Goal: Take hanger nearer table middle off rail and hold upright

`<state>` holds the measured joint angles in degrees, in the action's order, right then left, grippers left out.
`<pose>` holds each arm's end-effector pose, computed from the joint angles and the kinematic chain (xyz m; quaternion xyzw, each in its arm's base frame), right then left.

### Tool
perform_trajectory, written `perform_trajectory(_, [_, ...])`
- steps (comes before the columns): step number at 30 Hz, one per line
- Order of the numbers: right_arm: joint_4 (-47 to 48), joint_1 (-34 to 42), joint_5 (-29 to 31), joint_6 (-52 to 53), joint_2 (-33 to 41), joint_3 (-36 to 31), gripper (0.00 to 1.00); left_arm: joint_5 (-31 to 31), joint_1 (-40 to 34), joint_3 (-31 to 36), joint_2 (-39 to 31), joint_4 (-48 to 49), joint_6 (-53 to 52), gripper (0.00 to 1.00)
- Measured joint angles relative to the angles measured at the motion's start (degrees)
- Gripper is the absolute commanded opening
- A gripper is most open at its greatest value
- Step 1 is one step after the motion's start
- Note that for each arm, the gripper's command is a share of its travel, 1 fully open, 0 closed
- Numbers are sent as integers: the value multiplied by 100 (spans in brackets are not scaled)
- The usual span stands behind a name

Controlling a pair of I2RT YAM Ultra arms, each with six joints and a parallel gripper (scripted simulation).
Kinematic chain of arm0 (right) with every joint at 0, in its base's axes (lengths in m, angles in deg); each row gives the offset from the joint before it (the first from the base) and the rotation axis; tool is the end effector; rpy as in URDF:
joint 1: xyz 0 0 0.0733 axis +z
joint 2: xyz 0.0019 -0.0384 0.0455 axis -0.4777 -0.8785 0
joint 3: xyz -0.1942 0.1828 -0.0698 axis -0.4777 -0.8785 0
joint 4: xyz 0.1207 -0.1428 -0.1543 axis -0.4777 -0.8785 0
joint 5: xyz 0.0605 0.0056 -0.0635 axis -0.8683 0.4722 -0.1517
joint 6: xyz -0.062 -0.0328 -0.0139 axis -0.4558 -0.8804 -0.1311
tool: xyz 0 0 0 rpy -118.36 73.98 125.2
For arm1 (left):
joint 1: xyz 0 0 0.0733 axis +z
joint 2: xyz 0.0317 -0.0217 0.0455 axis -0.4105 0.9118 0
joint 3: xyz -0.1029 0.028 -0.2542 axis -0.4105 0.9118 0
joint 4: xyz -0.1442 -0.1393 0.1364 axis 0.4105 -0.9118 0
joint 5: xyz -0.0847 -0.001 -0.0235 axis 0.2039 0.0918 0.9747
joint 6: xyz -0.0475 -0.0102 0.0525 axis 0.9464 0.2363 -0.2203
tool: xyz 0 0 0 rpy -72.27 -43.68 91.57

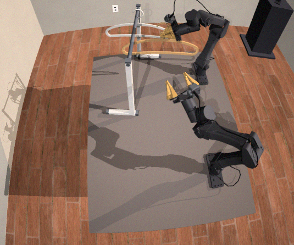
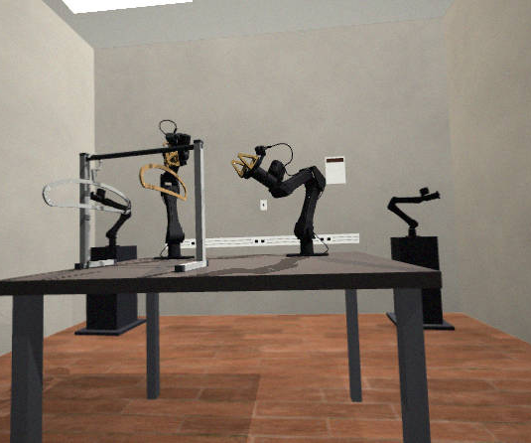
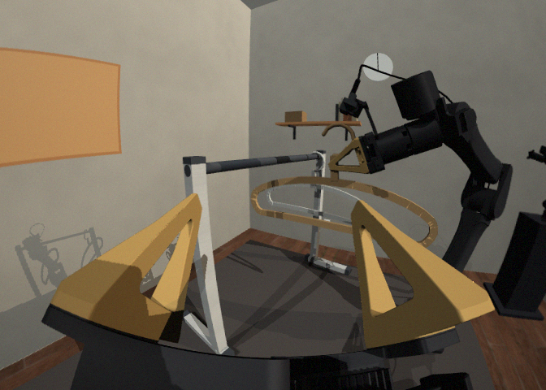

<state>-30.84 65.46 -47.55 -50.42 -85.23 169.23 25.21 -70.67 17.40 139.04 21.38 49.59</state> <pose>0.1838 0.0973 0.4710 0.0071 0.8327 -0.0083 0.5537 0.1625 -0.1919 0.3824 0.2715 0.4129 -0.4468 0.7458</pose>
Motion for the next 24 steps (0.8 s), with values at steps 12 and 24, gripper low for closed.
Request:
perform_trajectory(12, [-273,553,791,461,22,-2,0,0,0,0,0,0,0,100])
perform_trajectory(24, [-286,557,949,553,22,-2,0,59,2,-2,-2,-28,7,100])
